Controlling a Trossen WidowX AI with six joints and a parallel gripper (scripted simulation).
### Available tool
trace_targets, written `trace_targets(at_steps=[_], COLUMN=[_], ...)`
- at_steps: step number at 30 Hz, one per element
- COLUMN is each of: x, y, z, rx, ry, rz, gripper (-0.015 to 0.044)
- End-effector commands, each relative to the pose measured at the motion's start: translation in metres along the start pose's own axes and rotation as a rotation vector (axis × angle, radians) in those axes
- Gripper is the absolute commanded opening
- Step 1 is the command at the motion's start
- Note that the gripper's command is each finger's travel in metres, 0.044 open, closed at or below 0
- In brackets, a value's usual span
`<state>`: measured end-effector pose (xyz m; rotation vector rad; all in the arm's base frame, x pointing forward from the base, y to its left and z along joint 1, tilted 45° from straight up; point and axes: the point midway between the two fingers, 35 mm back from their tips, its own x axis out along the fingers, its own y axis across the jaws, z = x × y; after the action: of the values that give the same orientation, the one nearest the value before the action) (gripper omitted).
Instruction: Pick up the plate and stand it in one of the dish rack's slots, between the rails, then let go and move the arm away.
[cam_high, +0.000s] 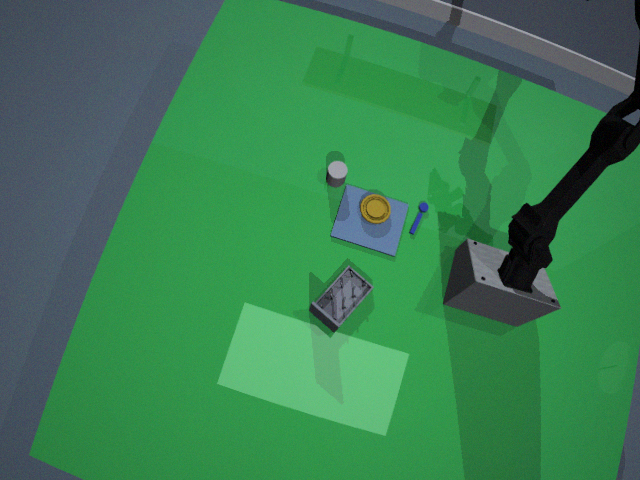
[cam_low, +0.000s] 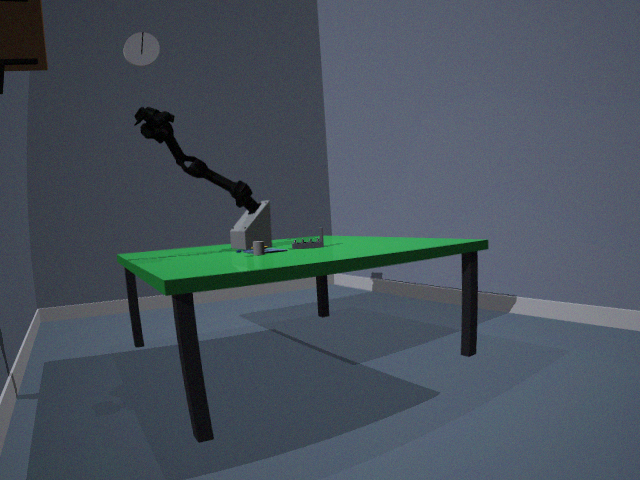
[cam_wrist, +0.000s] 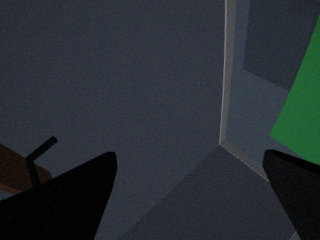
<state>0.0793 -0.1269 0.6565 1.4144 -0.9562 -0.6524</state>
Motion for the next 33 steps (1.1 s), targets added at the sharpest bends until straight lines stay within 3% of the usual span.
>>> trace_targets(at_steps=[1,20,25,33], x=[0.0,0.028,0.04,0.06], y=[0.0,-0.055,-0.065,-0.113], z=[-0.001,-0.107,-0.119,-0.16], rx=[-0.002,-0.49,-0.507,-0.759], ry=[0.0,0.067,0.049,0.084], rz=[0.0,-0.029,-0.03,-0.084], gripper=[0.04,0.04,0.04,0.04])
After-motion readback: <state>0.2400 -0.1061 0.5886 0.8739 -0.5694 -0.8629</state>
